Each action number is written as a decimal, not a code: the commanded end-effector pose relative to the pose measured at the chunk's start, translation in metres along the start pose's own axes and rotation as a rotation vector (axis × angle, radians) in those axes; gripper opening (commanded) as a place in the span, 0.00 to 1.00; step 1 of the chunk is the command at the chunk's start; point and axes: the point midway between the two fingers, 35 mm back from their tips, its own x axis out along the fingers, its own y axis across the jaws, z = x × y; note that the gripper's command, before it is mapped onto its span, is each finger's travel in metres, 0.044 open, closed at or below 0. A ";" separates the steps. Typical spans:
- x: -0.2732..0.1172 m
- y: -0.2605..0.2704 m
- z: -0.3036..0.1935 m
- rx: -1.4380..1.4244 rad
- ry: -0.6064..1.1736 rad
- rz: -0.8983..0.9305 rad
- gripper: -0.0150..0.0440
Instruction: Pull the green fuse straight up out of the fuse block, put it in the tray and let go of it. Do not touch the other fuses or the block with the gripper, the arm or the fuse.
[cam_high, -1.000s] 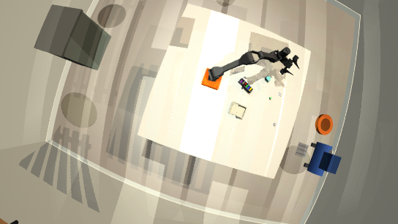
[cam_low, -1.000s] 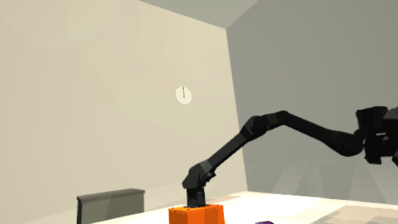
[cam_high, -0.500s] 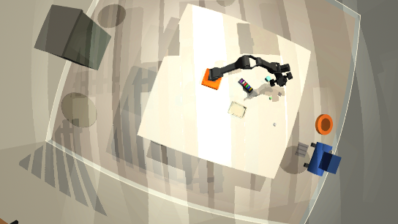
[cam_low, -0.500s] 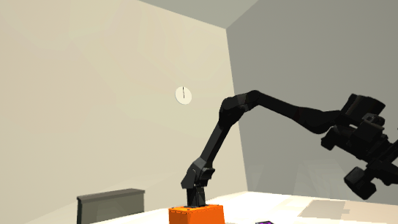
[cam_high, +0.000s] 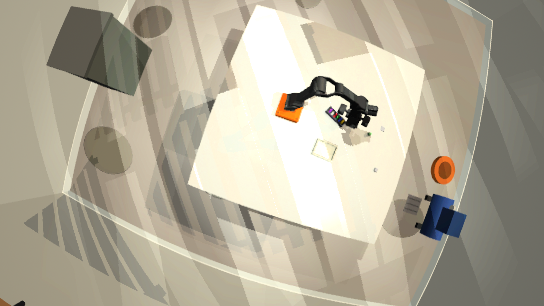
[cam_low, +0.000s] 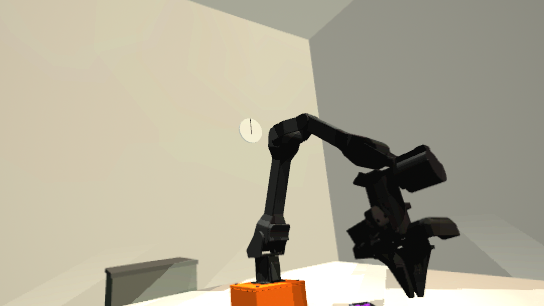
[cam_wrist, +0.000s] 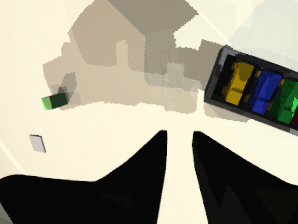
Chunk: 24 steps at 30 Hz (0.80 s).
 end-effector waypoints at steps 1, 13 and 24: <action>-0.013 -0.065 0.022 0.231 0.038 -0.231 0.38; -0.013 -0.065 0.023 0.252 0.040 -0.250 0.38; -0.003 -0.067 0.022 0.252 0.040 -0.250 0.38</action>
